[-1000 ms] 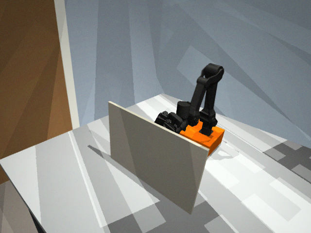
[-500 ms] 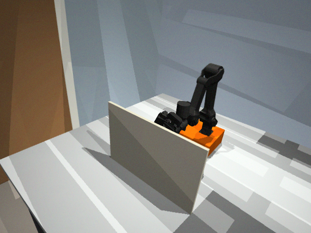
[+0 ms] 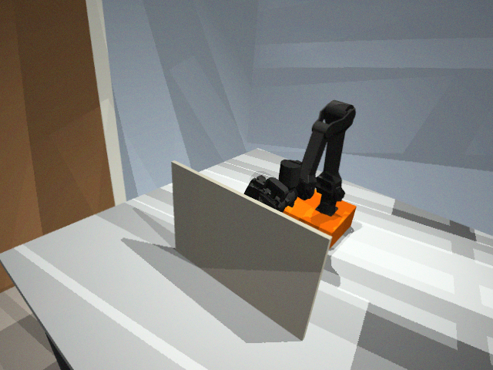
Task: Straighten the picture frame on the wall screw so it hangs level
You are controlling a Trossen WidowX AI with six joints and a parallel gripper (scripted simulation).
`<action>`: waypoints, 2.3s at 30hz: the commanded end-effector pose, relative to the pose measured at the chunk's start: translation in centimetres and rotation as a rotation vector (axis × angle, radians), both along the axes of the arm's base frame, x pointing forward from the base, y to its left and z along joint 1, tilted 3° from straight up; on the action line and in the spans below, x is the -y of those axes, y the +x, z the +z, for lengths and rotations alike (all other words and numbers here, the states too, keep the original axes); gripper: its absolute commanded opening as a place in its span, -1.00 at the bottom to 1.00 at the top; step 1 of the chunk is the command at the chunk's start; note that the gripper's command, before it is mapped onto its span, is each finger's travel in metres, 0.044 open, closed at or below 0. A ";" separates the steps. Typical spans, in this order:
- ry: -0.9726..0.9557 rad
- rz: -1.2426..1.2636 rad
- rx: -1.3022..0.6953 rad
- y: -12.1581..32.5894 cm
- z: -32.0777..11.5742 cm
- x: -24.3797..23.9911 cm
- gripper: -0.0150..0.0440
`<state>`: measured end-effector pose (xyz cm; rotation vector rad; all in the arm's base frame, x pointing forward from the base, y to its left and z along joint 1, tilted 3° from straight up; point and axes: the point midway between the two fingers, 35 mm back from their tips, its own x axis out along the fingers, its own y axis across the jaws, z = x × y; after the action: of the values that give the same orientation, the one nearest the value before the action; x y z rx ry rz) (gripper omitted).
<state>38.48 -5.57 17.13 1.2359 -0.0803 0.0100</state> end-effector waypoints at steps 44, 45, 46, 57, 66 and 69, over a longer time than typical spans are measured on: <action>-0.004 -0.005 0.010 0.1 -0.3 0.7 -0.49; -0.004 -0.005 0.010 0.1 -0.3 0.7 -0.49; -0.004 -0.005 0.010 0.1 -0.3 0.7 -0.49; 0.002 -0.005 0.010 0.1 -0.4 0.7 -0.49; 0.069 0.000 0.012 0.1 -0.4 0.7 -0.49; 0.080 0.001 0.013 0.1 -0.4 0.7 -0.49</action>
<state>38.62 -6.27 16.76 1.2980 -0.0920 0.0150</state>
